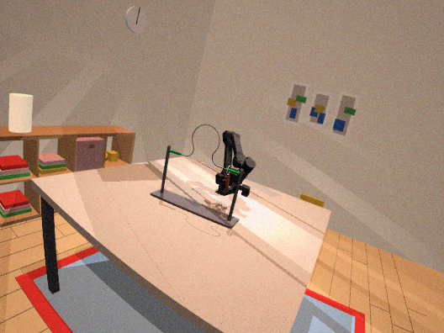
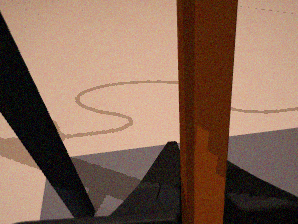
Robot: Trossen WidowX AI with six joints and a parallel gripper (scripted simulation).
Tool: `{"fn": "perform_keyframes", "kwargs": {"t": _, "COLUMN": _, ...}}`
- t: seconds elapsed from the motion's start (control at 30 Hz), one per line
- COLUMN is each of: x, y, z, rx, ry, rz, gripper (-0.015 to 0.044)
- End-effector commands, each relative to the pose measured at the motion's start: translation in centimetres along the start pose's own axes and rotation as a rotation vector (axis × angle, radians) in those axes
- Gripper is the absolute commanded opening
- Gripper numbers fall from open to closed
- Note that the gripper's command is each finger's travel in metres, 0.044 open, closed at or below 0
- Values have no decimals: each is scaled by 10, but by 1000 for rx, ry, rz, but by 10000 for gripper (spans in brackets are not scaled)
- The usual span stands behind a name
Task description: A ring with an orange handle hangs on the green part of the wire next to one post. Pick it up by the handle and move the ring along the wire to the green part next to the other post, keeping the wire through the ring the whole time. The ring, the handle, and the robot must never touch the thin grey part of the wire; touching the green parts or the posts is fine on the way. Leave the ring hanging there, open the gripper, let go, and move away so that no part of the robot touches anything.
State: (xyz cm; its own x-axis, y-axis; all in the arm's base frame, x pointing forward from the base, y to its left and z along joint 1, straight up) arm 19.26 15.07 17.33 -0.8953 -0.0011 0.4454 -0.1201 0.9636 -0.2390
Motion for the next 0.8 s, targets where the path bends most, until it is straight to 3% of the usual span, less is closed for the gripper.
{"fn": "perform_keyframes", "kwargs": {"t": 0.0, "x": 1, "y": 4, "z": -3, "rx": -4, "ry": -5, "rz": 4, "gripper": -150}}
{"fn": "perform_keyframes", "kwargs": {"t": 0.77, "x": -5, "y": 8, "z": 8, "rx": -4, "ry": -5, "rz": 4, "gripper": -150}}
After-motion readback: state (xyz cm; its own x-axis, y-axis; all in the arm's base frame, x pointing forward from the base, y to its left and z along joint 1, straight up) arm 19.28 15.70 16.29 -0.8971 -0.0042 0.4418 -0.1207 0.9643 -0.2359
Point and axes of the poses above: the point midway between the two fingers, 35 mm back from their tips, its own x axis back along the fingers, its own y axis across the jaws, z = x × y, the point moved 8 cm from there along x, back along the fingers, and after that the axes turned 13 degrees about x, right-handed, at the moved point
